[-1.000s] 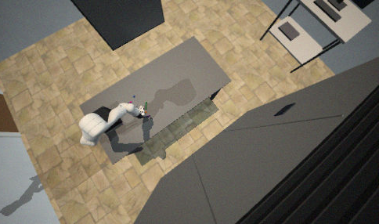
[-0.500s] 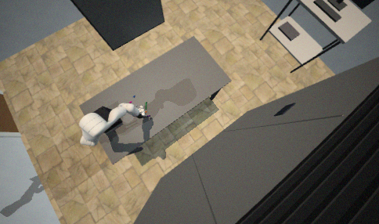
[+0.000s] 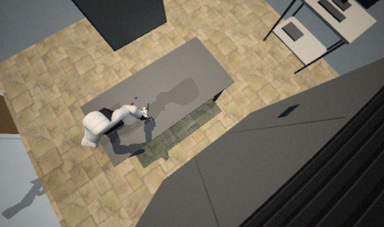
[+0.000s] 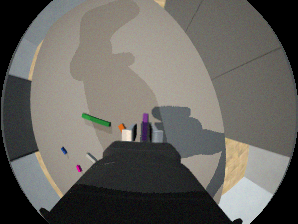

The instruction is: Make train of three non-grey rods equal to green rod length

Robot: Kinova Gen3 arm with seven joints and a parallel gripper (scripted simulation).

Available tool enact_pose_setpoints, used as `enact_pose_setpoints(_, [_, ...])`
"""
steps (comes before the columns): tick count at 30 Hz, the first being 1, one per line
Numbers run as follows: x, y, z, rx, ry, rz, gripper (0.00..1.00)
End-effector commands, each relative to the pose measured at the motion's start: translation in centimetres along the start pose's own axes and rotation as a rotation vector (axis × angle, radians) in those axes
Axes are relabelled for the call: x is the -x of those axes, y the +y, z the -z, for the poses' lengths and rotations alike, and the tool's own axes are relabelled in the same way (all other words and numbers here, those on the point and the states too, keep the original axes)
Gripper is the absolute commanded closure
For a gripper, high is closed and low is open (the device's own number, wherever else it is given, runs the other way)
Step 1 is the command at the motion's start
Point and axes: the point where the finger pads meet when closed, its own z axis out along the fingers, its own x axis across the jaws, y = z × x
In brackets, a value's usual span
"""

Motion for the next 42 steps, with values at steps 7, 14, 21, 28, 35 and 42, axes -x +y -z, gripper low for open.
enact_pose_setpoints(7, [-0.2, 0.2, -1.4, 0.003, 0.005, -0.003, 0.46])
enact_pose_setpoints(14, [-0.2, 0.2, -2.4, 0.002, 0.005, -0.003, 0.46])
enact_pose_setpoints(21, [-0.2, 0.1, -2.9, 0.002, 0.005, -0.003, 0.46])
enact_pose_setpoints(28, [-0.2, 0.1, -3.3, 0.002, 0.005, -0.003, 0.46])
enact_pose_setpoints(35, [-0.2, 0.1, -3.4, 0.002, 0.005, -0.003, 0.46])
enact_pose_setpoints(42, [-0.2, 0.1, -3.4, 0.002, 0.005, -0.003, 0.46])
